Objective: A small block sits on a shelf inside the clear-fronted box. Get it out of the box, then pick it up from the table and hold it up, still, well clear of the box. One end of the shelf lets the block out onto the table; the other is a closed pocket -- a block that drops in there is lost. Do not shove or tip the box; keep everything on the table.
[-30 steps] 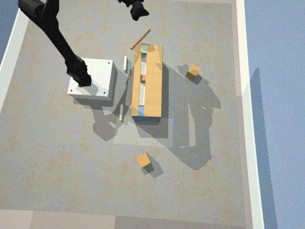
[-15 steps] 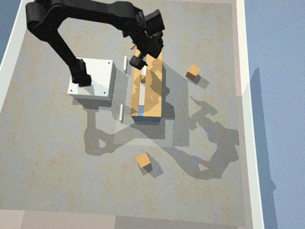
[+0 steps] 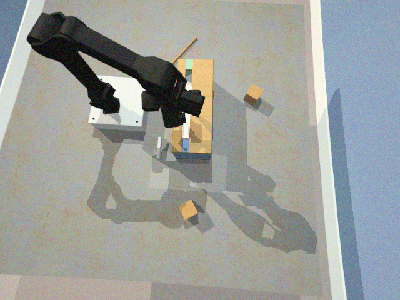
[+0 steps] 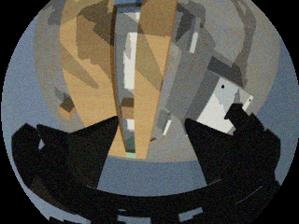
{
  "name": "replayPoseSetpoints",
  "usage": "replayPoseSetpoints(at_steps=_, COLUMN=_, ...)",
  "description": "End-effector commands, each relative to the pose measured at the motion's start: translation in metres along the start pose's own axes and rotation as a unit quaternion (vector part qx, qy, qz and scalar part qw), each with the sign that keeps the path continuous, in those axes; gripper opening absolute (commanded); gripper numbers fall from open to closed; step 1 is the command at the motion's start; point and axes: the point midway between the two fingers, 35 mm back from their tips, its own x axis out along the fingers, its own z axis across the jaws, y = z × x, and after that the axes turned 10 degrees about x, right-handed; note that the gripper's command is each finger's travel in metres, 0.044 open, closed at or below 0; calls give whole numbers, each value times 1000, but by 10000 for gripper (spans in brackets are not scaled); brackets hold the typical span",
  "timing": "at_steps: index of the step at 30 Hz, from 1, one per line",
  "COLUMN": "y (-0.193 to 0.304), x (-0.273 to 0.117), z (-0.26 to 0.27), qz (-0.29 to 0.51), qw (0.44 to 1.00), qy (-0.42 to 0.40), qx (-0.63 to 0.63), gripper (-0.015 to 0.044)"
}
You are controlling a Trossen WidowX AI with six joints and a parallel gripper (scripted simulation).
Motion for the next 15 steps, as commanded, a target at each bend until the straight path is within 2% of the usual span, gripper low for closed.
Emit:
replayPoseSetpoints(at_steps=1, y=-1, x=-3, z=-4, qz=13, qw=999, qy=5, qx=28, gripper=400)
replayPoseSetpoints(at_steps=15, y=-5, x=10, z=-3, qz=13, qw=999, qy=5, qx=28, gripper=400)
